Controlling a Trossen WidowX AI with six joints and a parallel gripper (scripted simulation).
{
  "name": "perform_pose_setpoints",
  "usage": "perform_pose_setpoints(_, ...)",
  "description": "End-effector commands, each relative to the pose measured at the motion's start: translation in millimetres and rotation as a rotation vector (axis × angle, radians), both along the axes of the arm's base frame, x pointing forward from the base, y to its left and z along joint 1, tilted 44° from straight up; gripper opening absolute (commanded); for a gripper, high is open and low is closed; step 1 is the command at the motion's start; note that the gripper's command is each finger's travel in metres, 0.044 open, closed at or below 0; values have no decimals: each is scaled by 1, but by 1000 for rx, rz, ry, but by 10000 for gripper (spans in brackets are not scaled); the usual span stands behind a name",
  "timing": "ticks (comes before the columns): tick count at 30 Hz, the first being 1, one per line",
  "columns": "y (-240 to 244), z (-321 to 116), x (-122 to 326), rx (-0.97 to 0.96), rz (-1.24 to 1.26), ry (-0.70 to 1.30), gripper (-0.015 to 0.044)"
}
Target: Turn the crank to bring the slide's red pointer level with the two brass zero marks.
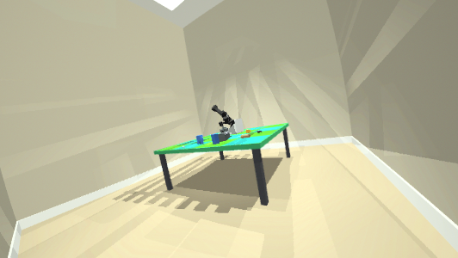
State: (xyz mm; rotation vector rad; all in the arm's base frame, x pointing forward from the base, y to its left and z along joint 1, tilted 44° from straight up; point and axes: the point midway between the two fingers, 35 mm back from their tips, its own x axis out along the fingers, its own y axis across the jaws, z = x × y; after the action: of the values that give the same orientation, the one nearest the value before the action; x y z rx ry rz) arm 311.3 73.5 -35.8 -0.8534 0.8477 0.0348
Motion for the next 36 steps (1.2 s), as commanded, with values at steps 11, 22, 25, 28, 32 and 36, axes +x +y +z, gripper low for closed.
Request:
perform_pose_setpoints(11, -16, -21, -2, -9, 4, 19, 440)
perform_pose_setpoints(22, -29, -34, -2, -10, 4, 19, 440)
perform_pose_setpoints(25, -32, -37, -2, -10, 4, 19, 440)
perform_pose_setpoints(28, -36, -40, -2, -10, 4, 18, 440)
perform_pose_setpoints(32, -41, -44, -3, -11, 5, 18, 440)
perform_pose_setpoints(36, -44, -47, -4, -12, 5, 17, 440)
